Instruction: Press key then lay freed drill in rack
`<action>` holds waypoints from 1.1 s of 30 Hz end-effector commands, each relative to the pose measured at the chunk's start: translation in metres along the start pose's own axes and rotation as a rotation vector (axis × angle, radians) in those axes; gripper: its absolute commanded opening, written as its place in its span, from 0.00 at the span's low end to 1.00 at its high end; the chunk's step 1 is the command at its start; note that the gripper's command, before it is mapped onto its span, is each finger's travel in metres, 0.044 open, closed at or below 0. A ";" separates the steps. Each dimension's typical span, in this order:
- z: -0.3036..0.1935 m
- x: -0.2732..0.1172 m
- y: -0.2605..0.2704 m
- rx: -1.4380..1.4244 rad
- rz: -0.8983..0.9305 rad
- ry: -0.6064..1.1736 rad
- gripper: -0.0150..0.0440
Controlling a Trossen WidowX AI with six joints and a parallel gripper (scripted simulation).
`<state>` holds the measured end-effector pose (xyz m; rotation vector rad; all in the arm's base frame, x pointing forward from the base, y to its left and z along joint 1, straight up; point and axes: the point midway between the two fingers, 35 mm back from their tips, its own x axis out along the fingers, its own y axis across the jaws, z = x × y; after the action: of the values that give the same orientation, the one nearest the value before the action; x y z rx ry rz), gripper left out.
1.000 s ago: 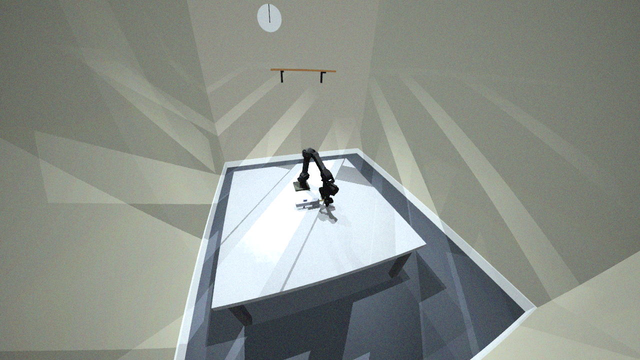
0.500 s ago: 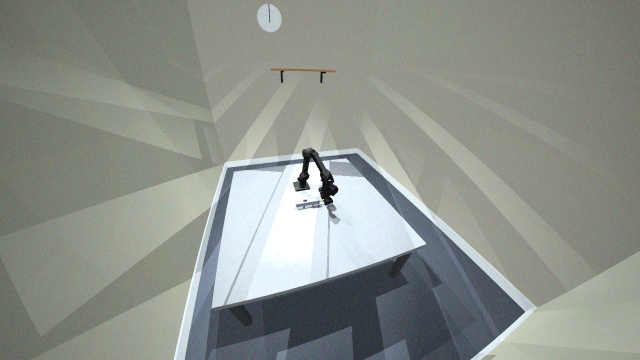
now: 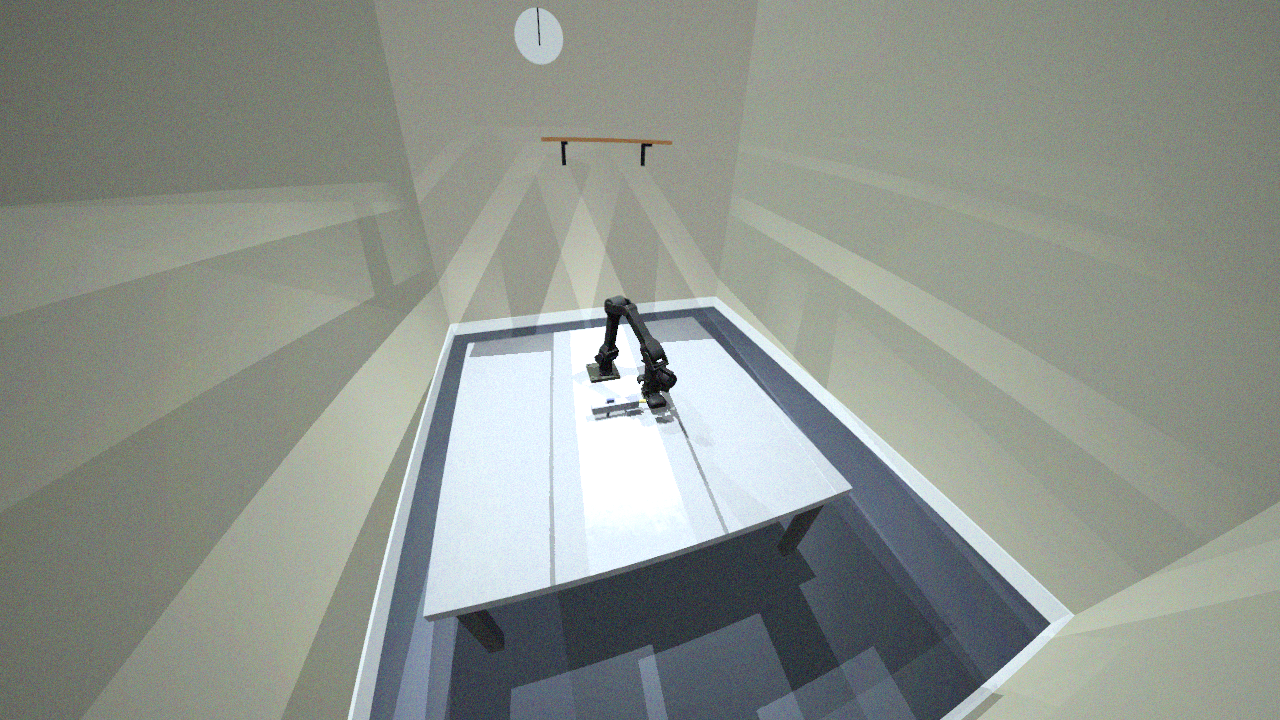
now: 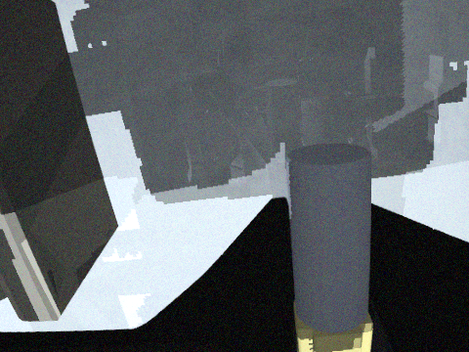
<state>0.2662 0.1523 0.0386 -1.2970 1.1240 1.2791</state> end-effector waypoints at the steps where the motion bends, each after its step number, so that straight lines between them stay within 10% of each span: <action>1: 0.000 -0.002 0.001 -0.004 0.004 0.000 0.25; 33: 0.028 -0.003 0.001 -0.004 0.004 -0.003 0.25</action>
<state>0.2616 0.1756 0.0407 -1.3010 1.1250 1.2878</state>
